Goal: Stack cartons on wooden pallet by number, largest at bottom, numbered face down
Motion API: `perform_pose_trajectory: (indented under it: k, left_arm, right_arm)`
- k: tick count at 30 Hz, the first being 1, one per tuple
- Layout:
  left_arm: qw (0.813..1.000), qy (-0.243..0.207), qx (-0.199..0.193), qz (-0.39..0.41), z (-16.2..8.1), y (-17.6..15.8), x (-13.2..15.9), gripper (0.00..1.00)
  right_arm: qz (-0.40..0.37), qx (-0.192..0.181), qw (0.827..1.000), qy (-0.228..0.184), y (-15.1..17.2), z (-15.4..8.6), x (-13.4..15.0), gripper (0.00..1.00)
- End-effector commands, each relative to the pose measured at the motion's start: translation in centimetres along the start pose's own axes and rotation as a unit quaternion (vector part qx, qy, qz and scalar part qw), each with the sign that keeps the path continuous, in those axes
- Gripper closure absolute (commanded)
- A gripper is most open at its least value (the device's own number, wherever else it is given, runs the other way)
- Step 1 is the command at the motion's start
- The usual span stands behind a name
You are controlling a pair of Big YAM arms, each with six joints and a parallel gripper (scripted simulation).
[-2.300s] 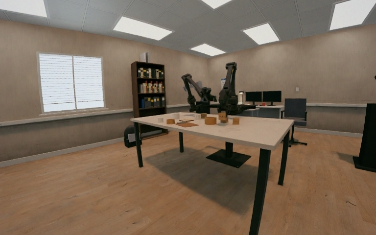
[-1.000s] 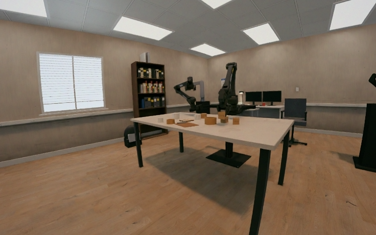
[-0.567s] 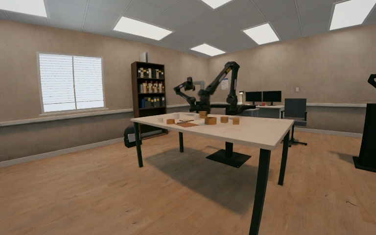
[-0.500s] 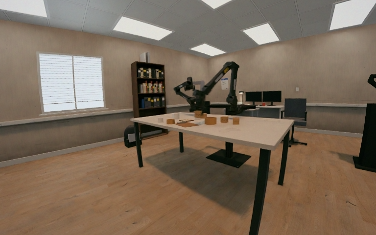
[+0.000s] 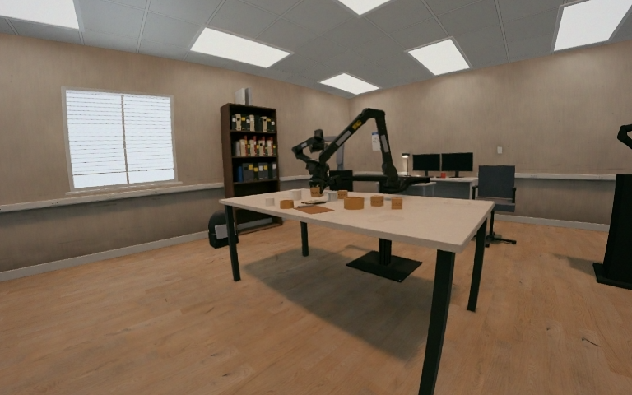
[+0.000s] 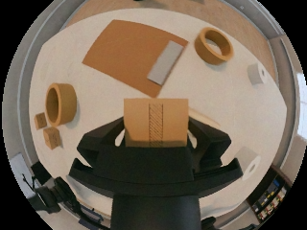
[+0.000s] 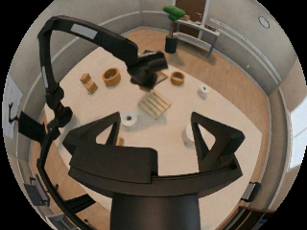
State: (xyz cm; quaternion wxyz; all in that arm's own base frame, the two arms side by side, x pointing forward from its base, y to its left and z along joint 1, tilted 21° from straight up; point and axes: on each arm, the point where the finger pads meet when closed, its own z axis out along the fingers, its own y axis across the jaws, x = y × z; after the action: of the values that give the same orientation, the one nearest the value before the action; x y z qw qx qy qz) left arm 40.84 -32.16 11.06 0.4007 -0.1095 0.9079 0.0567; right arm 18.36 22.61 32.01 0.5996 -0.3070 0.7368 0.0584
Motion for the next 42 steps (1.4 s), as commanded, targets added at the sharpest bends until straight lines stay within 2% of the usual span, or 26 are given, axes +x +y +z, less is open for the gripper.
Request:
perform_pose_trajectory:
  k: [1, 4, 9, 10, 21, 22, 23, 26, 28, 30, 37, 42]
  left_arm:
    - [0.999, -0.010, 0.016, -0.029, -2.8, -4.7, 1.1, 0.46]
    - [0.999, -0.022, 0.018, -0.017, -4.0, -6.2, 2.7, 0.46]
    - [0.999, -0.028, 0.018, -0.001, -4.5, -6.8, 3.4, 0.46]
    - [0.999, -0.031, 0.019, -0.009, -4.7, -6.5, 2.4, 0.46]
    - [0.999, -0.031, 0.020, -0.008, -4.7, -6.5, 2.4, 0.46]
    - [0.999, -0.031, 0.014, -0.013, -4.2, -6.2, 1.6, 0.46]
    - [0.999, -0.033, 0.021, -0.020, -5.1, -6.5, 0.2, 0.46]
    - [0.999, -0.033, 0.021, -0.016, -5.2, -6.6, -0.1, 0.46]
    - [0.999, -0.030, 0.014, -0.009, -4.5, -6.7, 0.5, 0.46]
    - [1.000, -0.026, 0.013, 0.005, -3.7, -6.6, 2.6, 0.46]
    - [1.000, -0.027, 0.008, -0.001, -2.0, -6.1, 3.0, 0.46]
    - [1.000, -0.024, 0.002, 0.007, -0.8, -5.3, 4.4, 0.46]
  right_arm:
    - [0.006, 0.000, 1.000, -0.002, -0.3, -0.4, -0.6, 0.00]
    - [0.009, 0.001, 1.000, -0.005, -0.2, -0.2, -0.7, 0.00]
    - [0.009, 0.001, 1.000, -0.005, -0.2, -0.2, -0.7, 0.00]
    - [0.009, 0.001, 1.000, -0.005, -0.2, -0.2, -0.7, 0.00]
    - [0.009, 0.001, 1.000, -0.005, -0.2, -0.2, -0.7, 0.00]
    - [0.009, 0.001, 1.000, -0.005, -0.2, -0.2, -0.7, 0.00]
    - [0.009, 0.001, 1.000, -0.005, -0.2, -0.2, -0.7, 0.00]
    - [0.009, 0.001, 1.000, -0.005, -0.2, -0.2, -0.7, 0.00]
    - [0.009, 0.001, 1.000, -0.005, -0.2, -0.2, -0.7, 0.00]
    - [0.009, 0.001, 1.000, -0.005, -0.2, -0.2, -0.7, 0.00]
    - [0.009, 0.001, 1.000, -0.005, -0.2, -0.2, -0.7, 0.00]
    - [0.009, 0.001, 1.000, -0.005, -0.2, -0.2, -0.7, 0.00]
